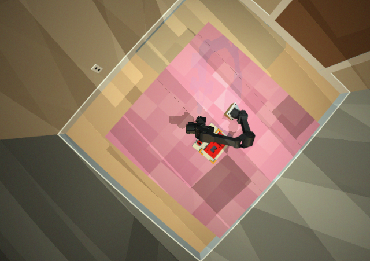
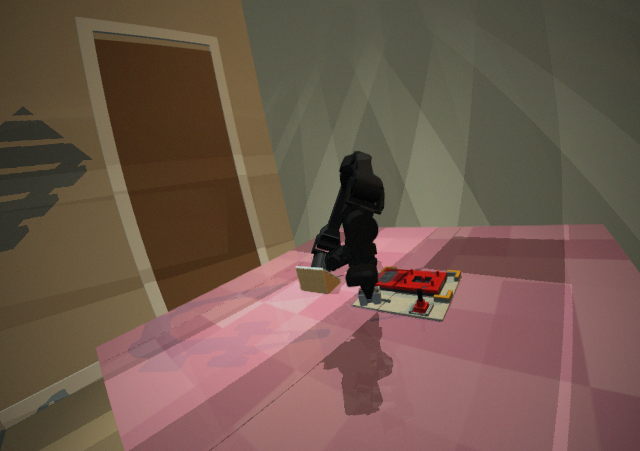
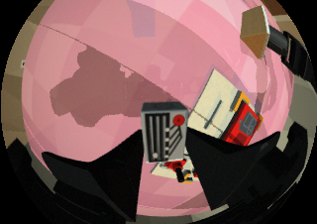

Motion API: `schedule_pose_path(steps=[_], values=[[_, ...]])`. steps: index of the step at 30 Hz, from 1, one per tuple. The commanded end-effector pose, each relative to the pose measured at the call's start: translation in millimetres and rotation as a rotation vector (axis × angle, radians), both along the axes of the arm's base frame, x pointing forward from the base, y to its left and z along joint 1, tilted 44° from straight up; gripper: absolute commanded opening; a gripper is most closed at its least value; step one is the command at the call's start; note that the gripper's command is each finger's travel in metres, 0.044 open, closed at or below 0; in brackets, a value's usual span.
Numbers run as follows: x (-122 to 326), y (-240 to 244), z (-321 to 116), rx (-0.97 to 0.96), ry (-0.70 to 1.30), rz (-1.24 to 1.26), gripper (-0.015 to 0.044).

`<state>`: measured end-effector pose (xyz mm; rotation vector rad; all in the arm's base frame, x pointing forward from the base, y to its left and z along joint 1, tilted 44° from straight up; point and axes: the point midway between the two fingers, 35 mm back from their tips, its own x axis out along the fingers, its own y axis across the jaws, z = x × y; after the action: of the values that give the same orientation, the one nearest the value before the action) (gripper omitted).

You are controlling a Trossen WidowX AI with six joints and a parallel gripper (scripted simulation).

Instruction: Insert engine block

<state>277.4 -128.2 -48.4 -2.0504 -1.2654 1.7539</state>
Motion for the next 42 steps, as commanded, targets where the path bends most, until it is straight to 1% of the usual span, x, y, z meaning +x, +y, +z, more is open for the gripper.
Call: schedule_pose_path(steps=[1,15,19,42], values=[[0.2,-8.3,9.1,-0.004,-0.002,0.006,0.0000],[-3.1,-35.8,44.0,-0.002,0.004,0.008,0.0000],[-2.3,-35.6,46.4,-0.003,-0.010,0.025,0.0000],[29.2,20.1,68.9,0.007,-0.532,0.603,0.0000]])
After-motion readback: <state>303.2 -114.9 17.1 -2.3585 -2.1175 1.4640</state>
